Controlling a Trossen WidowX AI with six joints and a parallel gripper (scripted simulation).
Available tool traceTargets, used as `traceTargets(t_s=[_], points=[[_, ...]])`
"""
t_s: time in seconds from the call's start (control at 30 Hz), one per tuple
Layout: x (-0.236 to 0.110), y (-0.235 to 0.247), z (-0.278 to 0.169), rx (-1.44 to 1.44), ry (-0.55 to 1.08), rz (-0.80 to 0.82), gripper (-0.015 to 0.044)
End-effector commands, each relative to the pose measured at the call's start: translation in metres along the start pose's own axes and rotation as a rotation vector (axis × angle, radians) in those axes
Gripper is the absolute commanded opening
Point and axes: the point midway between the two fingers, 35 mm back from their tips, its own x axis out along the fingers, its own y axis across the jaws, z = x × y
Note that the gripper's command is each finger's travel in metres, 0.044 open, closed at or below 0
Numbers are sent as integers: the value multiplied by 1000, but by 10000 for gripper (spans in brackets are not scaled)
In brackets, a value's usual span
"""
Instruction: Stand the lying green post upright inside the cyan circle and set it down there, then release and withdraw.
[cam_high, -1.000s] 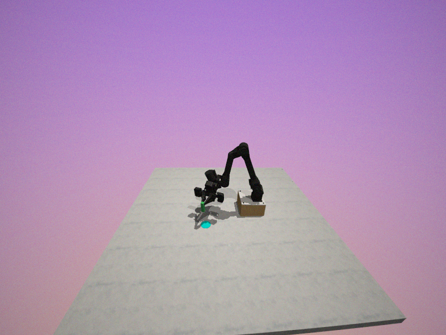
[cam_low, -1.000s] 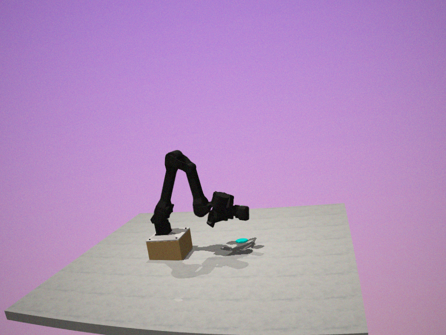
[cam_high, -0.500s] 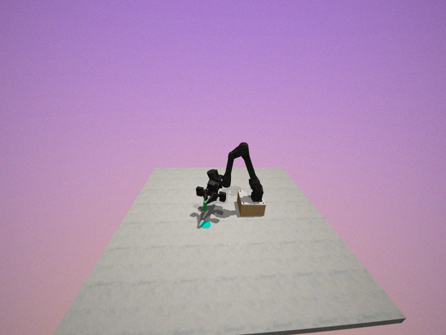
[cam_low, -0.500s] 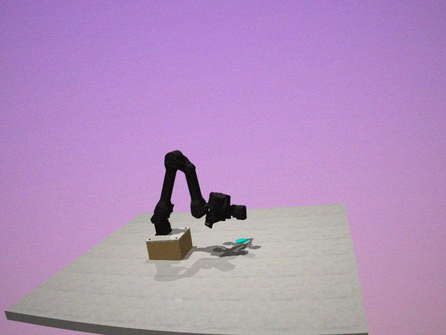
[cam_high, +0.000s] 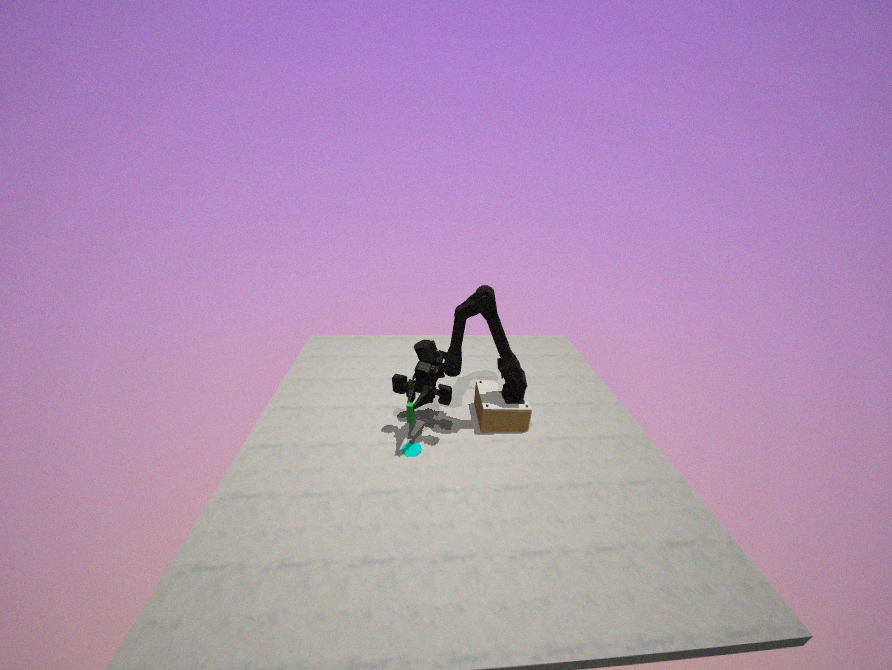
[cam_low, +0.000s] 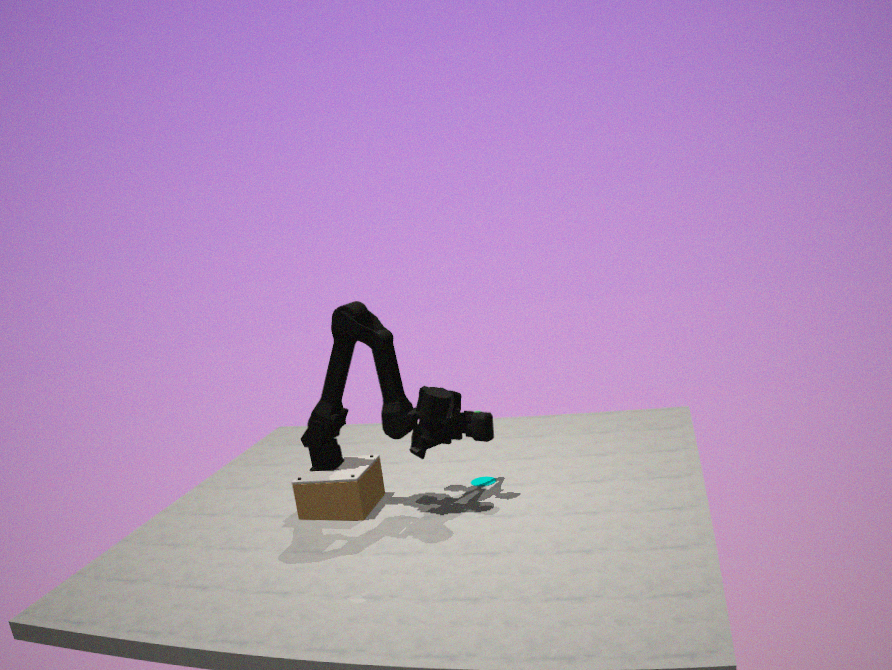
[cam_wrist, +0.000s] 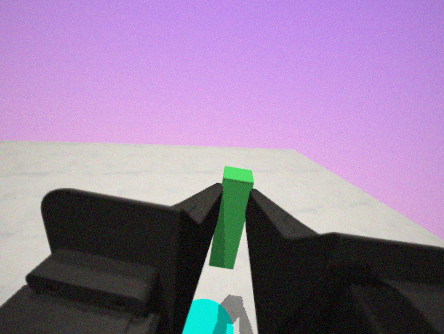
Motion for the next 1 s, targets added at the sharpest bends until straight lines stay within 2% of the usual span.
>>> traceTargets(t_s=[0.0, 0.97], points=[[1, -1, -10, 8, 0, 3, 23], [7, 4, -86, 10, 1, 3, 23]])
